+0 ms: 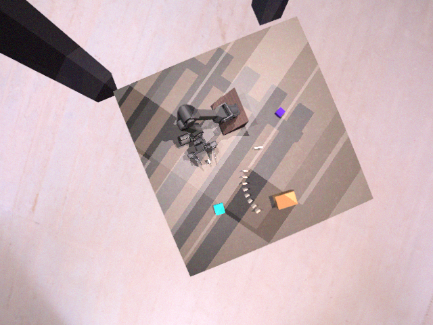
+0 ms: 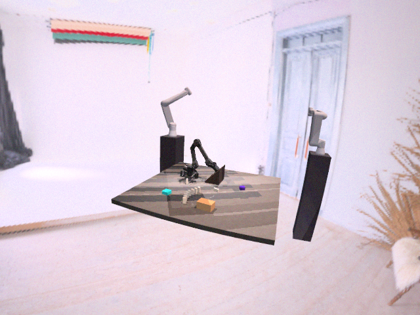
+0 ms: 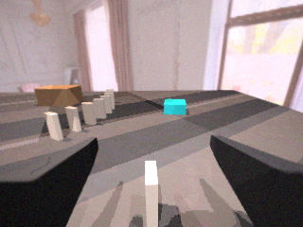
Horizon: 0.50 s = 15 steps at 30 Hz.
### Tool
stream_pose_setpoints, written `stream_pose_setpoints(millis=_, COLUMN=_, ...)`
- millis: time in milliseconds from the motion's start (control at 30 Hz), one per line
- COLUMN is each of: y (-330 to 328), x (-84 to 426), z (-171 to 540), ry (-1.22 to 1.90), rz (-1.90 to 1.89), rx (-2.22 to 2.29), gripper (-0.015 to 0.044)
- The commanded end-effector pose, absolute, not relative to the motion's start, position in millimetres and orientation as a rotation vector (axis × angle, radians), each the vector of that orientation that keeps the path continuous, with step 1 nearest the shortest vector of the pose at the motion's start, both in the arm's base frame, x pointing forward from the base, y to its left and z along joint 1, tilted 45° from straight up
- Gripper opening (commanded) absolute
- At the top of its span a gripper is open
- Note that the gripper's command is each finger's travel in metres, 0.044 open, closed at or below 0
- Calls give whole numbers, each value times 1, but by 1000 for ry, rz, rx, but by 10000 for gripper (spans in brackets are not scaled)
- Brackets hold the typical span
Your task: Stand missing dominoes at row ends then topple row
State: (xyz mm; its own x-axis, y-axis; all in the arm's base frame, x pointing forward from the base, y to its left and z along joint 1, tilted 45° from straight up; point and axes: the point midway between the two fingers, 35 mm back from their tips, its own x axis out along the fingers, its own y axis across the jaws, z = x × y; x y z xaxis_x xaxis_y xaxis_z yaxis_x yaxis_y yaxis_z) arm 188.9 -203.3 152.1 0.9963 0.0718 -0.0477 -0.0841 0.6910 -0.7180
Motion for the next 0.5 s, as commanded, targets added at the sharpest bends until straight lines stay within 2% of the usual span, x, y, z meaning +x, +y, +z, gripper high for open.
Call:
stream_pose_setpoints(millis=0, y=-185, x=188, z=166, ry=17, rz=87, rx=-798, gripper=440)
stream_pose_setpoints(millis=200, y=-187, x=196, z=171, ry=52, rz=72, rx=-721, gripper=440)
stream_pose_setpoints(millis=467, y=-202, x=262, z=183, ry=307, rz=-87, rx=-93, gripper=440)
